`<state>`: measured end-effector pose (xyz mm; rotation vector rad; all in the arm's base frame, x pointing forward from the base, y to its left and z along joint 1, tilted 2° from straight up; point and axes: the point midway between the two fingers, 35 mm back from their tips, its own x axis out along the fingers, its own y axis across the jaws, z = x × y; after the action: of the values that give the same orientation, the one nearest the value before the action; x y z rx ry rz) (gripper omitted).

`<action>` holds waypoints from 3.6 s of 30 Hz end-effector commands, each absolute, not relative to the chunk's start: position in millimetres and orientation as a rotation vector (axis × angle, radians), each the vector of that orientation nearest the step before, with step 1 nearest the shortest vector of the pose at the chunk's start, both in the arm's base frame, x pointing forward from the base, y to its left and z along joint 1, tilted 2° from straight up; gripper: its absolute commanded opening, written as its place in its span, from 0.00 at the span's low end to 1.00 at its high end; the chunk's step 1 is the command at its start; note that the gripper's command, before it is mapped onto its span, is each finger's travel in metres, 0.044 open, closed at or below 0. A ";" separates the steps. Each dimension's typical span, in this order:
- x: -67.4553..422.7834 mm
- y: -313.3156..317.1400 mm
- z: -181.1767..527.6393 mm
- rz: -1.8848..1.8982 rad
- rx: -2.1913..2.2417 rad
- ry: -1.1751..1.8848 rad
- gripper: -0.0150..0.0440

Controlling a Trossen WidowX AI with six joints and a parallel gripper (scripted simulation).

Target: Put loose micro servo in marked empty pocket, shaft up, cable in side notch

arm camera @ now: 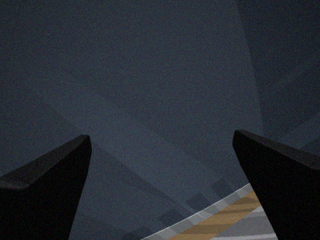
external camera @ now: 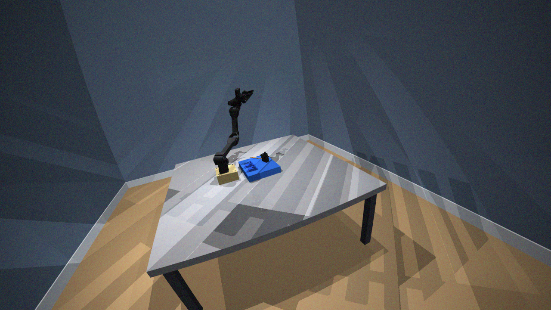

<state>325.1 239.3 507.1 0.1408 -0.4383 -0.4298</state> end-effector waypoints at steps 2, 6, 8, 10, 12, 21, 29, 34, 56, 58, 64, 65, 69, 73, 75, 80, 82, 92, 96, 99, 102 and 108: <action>322.7 239.3 509.0 -0.426 0.138 -0.442 1.00; 312.1 237.0 518.5 -0.408 0.161 -0.471 1.00; 309.2 237.0 521.6 -0.404 0.149 -0.478 1.00; 307.3 236.5 523.3 -0.398 0.157 -0.489 1.00; 301.8 235.0 528.8 -0.388 0.167 -0.503 1.00; 280.2 227.9 547.0 -0.356 0.193 -0.567 1.00; 262.7 224.0 559.1 -0.332 0.207 -0.600 1.00; 246.7 214.5 572.6 -0.336 0.165 -0.644 1.00; 199.6 187.9 603.1 -0.306 0.229 -0.754 1.00; 194.4 187.0 604.9 -0.304 0.219 -0.763 1.00; 168.2 161.5 616.3 -0.300 0.291 -0.808 1.00; 164.2 157.7 618.1 -0.298 0.304 -0.814 1.00; 149.9 143.8 623.8 -0.288 0.361 -0.845 1.00; 135.2 126.3 629.6 -0.273 0.435 -0.861 1.00; 125.5 112.7 633.0 -0.263 0.490 -0.871 1.00; 109.0 82.2 638.0 -0.267 0.568 -0.888 1.00; 104.8 70.5 638.5 -0.272 0.591 -0.889 1.00; 90.6 -3.4 632.9 -0.253 0.859 -0.865 1.00; 92.5 -32.6 625.2 -0.258 0.955 -0.840 1.00; 97.0 -54.9 617.8 -0.262 1.037 -0.816 1.00; 104.0 -73.6 609.8 -0.262 1.110 -0.784 1.00; 123.6 -108.7 589.3 -0.282 1.240 -0.707 1.00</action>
<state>112.6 -90.4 601.5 1.1760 -0.7484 -0.2655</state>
